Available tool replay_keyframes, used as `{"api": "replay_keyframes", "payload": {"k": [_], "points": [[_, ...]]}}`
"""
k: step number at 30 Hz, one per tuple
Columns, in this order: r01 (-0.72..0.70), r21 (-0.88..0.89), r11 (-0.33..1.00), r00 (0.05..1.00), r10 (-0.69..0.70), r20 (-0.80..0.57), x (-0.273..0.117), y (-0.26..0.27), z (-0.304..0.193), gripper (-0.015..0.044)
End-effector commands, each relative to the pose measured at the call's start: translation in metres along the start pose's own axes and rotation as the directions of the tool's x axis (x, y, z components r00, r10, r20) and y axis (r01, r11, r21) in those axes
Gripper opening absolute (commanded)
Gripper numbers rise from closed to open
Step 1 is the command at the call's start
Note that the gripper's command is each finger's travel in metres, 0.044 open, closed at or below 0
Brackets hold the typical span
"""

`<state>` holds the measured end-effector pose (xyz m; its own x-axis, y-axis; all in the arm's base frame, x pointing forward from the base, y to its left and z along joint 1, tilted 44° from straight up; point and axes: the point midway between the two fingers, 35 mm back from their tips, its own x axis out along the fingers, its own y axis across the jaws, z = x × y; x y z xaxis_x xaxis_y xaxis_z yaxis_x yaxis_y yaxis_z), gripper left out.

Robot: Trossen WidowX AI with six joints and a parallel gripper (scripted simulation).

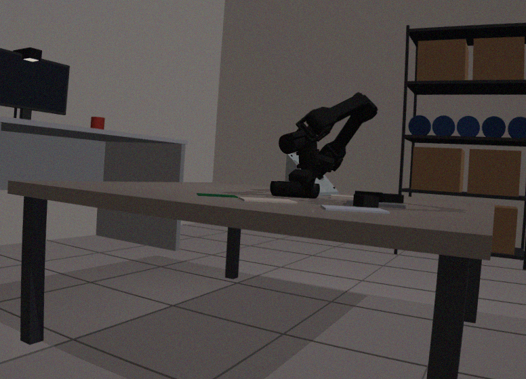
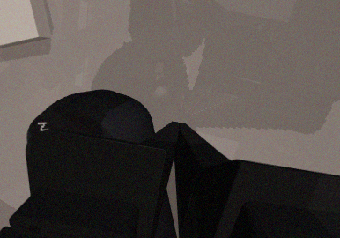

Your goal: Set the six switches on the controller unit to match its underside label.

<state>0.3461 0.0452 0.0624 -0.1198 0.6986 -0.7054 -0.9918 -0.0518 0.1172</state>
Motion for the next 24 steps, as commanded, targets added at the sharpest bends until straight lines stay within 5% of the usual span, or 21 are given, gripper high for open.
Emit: {"api": "replay_keyframes", "payload": {"k": [1, 24], "points": [[-0.012, 0.014, 1.0, 1.0, 0.012, -0.001, 0.004, 0.008, -0.002, 0.0], [0.0, 0.008, 1.0, 1.0, 0.0, 0.0, -0.006, 0.001, -0.001, 0.0]]}}
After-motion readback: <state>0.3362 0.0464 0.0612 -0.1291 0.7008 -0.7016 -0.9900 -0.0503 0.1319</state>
